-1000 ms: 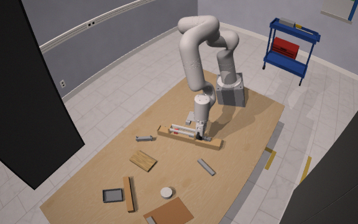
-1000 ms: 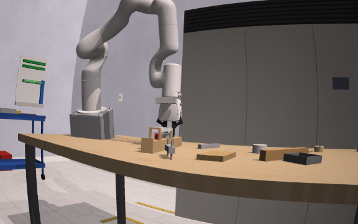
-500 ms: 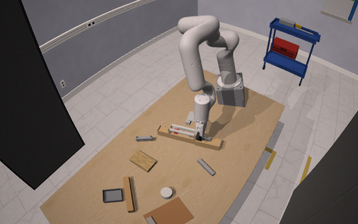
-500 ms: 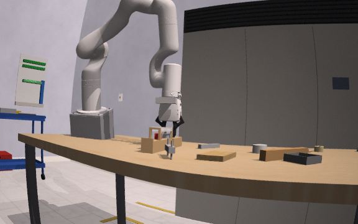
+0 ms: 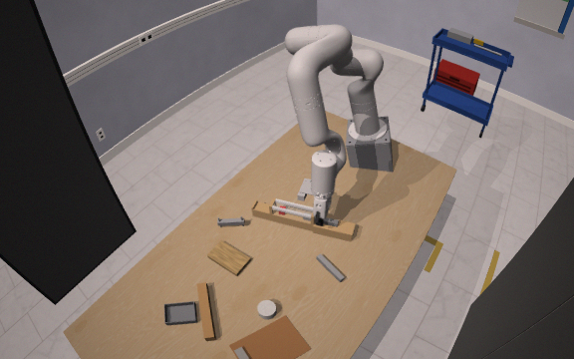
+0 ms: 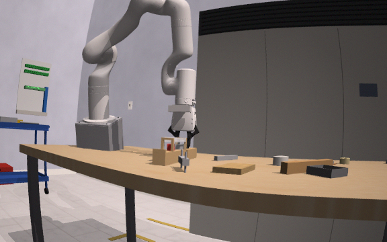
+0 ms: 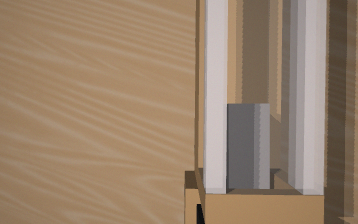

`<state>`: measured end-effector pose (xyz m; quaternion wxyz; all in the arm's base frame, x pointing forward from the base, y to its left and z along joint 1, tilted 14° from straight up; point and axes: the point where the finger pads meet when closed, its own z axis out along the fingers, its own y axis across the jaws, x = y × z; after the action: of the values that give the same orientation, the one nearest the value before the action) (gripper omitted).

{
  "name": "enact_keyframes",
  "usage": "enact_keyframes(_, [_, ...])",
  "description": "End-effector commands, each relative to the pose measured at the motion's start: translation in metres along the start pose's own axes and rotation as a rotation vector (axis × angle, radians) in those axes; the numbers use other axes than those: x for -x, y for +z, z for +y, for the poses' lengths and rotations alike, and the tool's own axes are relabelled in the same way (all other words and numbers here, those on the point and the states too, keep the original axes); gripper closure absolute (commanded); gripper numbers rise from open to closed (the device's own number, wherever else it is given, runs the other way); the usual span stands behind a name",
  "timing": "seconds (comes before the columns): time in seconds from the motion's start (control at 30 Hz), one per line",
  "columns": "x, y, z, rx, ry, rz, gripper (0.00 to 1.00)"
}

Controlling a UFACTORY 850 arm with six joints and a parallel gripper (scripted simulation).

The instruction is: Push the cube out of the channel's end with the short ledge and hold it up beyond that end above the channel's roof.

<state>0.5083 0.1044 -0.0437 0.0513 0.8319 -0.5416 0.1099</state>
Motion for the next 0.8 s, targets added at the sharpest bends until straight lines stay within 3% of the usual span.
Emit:
enact_keyframes(0.0, [0.000, -0.001, -0.001, -0.002, 0.000, 0.000, 0.61])
enact_keyframes(0.3, [0.000, -0.003, -0.001, -0.002, 0.000, 0.000, 0.61])
enact_keyframes(0.63, [0.000, -0.064, -0.001, -0.002, 0.000, 0.000, 0.61])
enact_keyframes(0.77, [0.000, -0.070, -0.001, -0.002, 0.000, 0.000, 0.61])
